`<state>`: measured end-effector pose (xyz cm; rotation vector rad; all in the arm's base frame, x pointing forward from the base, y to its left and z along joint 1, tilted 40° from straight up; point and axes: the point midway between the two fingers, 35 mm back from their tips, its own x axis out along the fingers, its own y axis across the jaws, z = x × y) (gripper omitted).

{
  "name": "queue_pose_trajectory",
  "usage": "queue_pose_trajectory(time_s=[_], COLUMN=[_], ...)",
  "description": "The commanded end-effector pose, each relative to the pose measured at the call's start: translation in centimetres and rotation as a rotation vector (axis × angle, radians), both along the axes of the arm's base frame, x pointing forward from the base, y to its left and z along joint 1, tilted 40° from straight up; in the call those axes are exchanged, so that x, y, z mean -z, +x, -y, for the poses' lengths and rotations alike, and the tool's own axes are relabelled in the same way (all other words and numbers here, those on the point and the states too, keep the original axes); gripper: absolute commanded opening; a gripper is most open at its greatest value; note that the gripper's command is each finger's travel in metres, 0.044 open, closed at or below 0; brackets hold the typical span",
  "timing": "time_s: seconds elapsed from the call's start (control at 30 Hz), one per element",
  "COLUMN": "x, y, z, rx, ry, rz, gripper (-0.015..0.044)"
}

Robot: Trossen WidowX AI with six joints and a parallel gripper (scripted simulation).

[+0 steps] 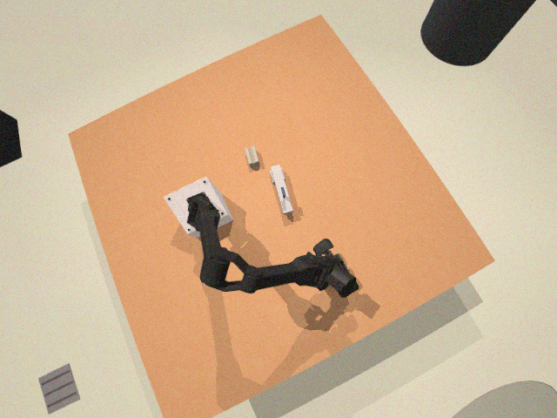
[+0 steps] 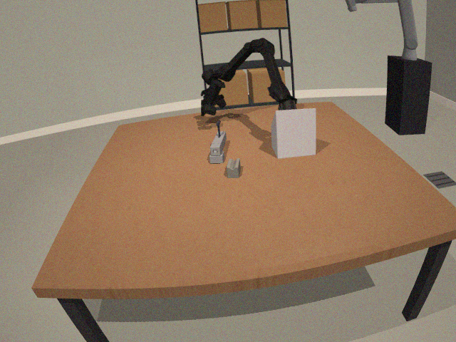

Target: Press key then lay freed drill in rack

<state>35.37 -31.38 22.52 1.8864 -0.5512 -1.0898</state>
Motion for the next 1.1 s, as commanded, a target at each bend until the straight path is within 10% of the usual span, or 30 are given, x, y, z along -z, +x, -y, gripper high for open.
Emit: queue_pose_trajectory(time_s=[0.0, 0.77, 1.07], x=[4.7, 15.0, 15.0], y=[1.4, -7.2, -7.4], z=[-5.7, -28.3, -28.5], rx=[-0.223, -1.745, -1.778], ry=[-0.056, -0.794, -0.815], rz=[-0.362, -2.064, -2.098], gripper=[0.0000, 0.0000, 0.0000])
